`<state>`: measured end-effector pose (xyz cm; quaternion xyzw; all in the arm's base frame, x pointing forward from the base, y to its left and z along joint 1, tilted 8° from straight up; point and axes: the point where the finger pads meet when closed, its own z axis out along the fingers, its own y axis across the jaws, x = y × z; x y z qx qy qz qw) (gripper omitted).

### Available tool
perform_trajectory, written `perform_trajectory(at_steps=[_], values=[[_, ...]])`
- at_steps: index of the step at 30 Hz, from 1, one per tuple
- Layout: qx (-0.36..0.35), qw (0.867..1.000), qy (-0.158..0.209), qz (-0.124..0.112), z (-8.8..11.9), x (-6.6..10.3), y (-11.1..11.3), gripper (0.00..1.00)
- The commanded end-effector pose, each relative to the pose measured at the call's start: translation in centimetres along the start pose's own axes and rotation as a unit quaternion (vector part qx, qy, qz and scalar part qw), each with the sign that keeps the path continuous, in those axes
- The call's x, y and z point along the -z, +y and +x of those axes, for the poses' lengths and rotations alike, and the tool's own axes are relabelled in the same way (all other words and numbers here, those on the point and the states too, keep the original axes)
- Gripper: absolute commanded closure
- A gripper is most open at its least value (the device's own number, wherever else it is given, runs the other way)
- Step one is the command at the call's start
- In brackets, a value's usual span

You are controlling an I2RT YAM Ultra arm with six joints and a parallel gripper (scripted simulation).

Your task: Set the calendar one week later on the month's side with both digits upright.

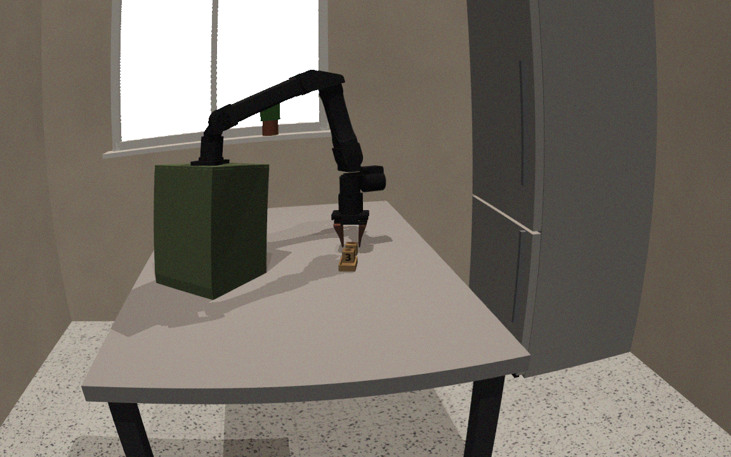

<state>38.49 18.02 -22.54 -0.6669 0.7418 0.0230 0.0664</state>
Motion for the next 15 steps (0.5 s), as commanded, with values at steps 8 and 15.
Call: perform_trajectory(at_steps=[8, 15], values=[[0.000, 1.000, -0.004, 0.007, -0.32, -0.61, -0.57, 0.53], [0.000, 1.000, -0.004, 0.007, -0.32, -0.78, -0.58, 0.53]])
